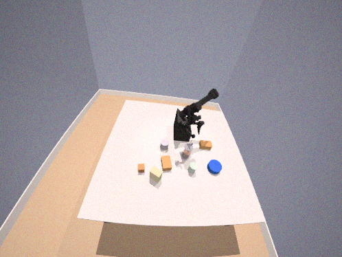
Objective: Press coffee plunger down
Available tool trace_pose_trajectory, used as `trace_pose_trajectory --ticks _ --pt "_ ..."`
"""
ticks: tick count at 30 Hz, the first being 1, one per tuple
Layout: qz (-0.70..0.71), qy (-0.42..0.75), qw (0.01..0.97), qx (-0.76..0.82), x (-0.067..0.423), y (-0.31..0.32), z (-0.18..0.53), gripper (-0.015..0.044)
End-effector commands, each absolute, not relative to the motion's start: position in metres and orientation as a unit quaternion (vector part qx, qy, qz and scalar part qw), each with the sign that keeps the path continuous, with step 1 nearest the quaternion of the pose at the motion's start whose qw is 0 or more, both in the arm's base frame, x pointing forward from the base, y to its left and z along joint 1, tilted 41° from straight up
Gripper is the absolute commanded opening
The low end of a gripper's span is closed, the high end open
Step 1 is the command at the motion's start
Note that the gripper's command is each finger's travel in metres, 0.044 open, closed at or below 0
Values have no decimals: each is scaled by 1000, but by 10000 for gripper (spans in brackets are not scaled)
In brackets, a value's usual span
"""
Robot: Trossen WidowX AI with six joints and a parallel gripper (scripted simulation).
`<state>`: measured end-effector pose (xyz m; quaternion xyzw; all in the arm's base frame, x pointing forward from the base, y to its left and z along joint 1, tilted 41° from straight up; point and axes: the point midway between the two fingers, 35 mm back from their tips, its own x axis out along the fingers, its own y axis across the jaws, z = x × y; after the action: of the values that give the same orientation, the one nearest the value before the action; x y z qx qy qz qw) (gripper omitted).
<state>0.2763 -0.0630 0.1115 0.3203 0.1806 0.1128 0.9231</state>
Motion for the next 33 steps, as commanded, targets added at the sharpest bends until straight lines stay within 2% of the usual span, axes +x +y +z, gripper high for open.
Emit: trace_pose_trajectory --ticks 1,8,20,33 --pt "111 180 923 322 282 -60 109 440" --pt "112 178 923 323 289 -57 108 440" --pt "112 178 923 323 289 -57 108 125" --pt "112 179 922 324 290 -56 106 124"
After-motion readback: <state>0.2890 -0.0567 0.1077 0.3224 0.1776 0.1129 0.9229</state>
